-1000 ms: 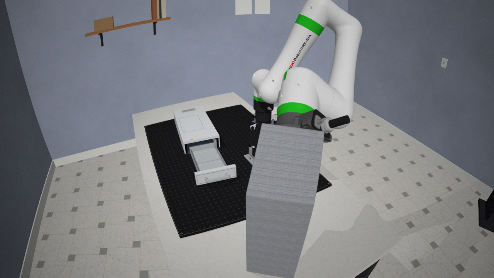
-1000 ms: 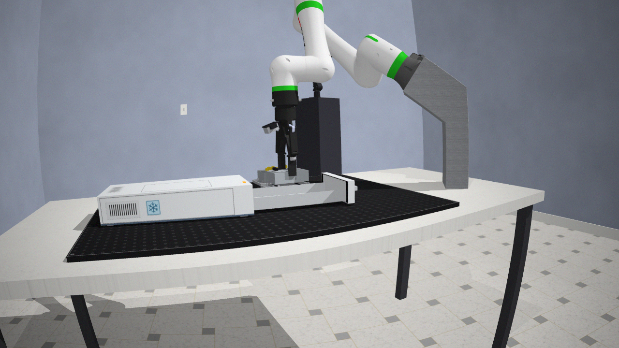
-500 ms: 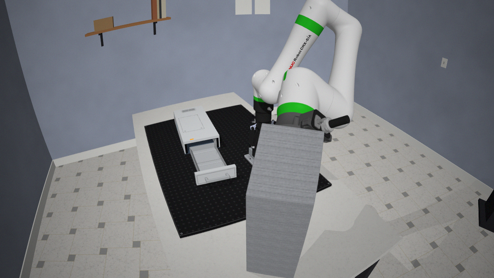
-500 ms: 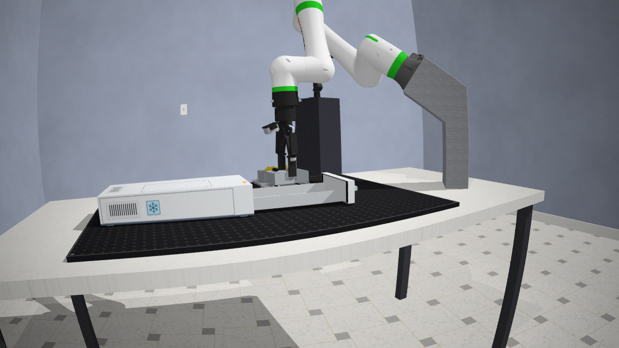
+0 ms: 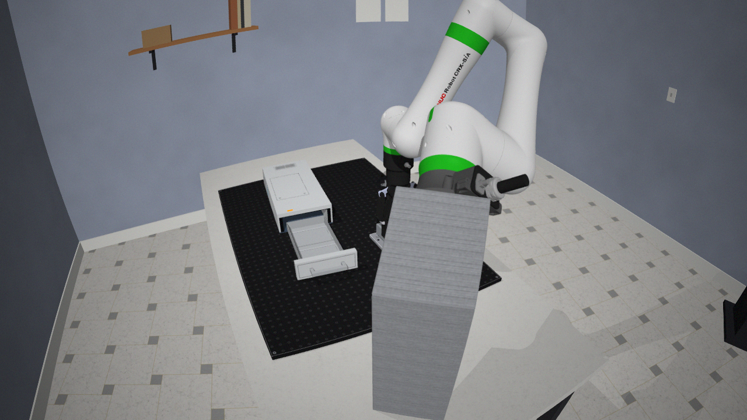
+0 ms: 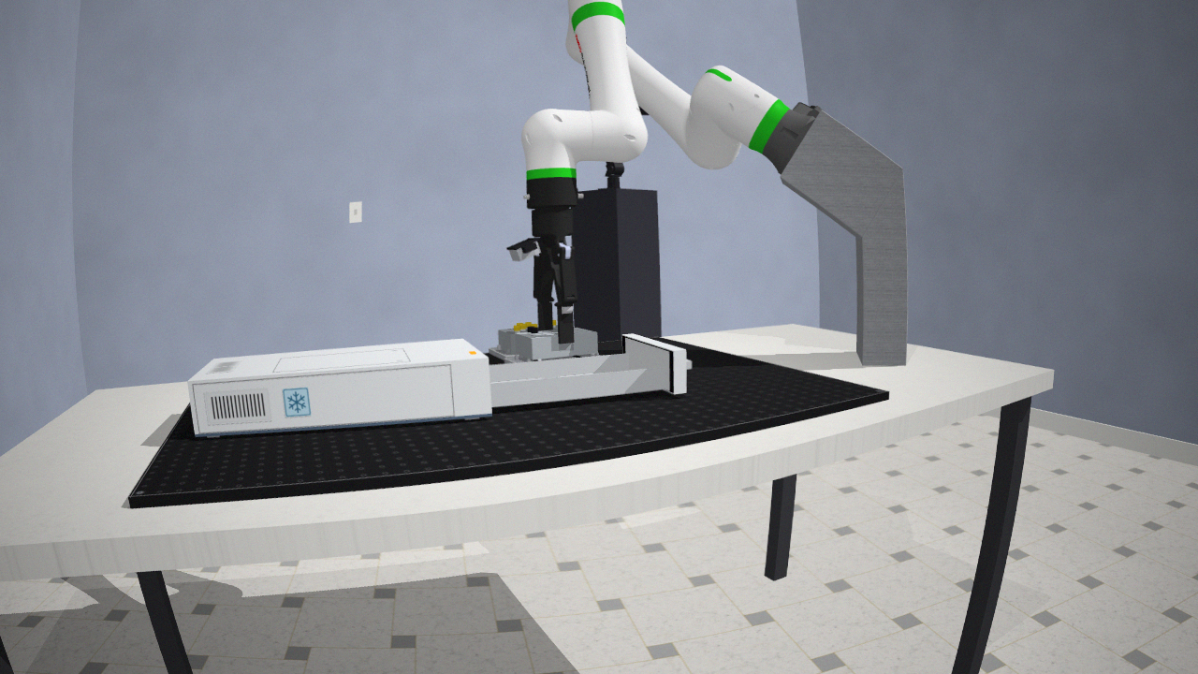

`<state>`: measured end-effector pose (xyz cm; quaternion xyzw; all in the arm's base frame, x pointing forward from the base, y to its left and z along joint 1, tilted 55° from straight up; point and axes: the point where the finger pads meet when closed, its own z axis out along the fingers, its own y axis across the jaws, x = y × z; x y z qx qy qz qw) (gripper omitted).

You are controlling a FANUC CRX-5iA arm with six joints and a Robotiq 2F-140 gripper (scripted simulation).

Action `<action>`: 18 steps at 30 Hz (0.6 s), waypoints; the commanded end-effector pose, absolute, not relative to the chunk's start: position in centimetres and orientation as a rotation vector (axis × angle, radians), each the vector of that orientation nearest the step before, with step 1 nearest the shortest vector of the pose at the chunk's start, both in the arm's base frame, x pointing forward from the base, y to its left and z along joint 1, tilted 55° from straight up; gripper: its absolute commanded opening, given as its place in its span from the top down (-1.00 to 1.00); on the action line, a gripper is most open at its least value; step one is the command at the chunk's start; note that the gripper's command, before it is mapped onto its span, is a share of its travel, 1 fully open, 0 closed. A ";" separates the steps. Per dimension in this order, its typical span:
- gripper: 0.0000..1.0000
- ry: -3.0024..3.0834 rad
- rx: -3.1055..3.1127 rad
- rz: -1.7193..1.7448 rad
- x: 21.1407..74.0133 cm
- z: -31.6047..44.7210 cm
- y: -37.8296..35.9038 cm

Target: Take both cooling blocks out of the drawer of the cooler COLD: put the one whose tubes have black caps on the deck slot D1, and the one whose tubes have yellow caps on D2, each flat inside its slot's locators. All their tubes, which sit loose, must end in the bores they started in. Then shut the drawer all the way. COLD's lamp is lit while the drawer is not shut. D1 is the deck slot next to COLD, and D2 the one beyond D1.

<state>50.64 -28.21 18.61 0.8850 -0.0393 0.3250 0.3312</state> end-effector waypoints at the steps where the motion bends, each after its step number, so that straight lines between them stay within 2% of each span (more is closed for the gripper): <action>1: 0.80 -0.102 2.312 0.851 50.7 18.7 -28.2; 18: 0.80 -0.102 2.312 0.851 50.8 18.5 -28.4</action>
